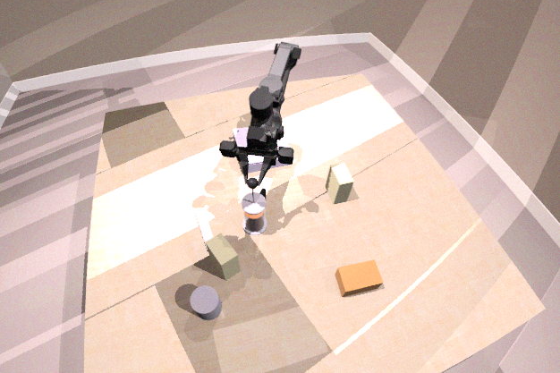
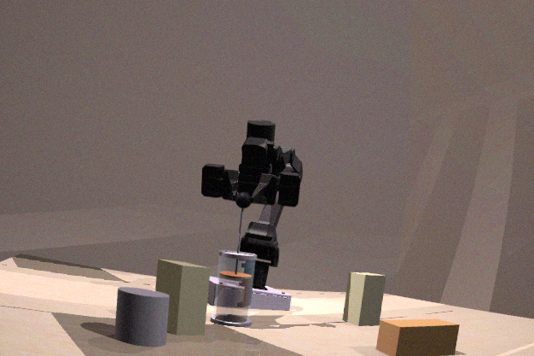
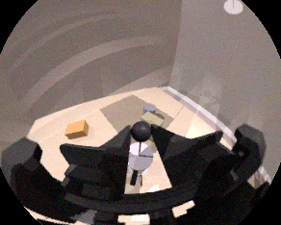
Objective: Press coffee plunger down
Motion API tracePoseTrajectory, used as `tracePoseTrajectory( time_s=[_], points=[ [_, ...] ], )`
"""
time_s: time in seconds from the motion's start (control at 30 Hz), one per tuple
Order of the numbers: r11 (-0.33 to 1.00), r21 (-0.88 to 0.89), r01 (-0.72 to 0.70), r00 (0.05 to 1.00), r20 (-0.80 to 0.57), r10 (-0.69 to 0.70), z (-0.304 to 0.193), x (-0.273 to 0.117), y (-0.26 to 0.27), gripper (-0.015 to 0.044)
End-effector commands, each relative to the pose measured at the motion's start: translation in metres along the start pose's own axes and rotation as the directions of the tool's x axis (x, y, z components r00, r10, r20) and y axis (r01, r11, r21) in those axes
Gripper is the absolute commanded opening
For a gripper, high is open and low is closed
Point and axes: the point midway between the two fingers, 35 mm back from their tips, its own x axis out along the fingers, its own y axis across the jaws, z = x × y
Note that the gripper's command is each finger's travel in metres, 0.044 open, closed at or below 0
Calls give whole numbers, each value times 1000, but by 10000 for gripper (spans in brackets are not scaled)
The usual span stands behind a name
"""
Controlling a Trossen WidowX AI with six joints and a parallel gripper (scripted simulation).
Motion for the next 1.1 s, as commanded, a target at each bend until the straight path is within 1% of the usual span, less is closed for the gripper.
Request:
tracePoseTrajectory(
  time_s=[0.0, 0.67, 1.07],
  points=[
    [1000, 15, 4, 997, -81, -2, -31, 11, -1, 116],
    [1000, 15, 3, 997, -81, -2, -57, 30, 1, 116],
    [1000, 15, 3, 997, -80, -2, -55, 41, 1, 116]
  ],
)
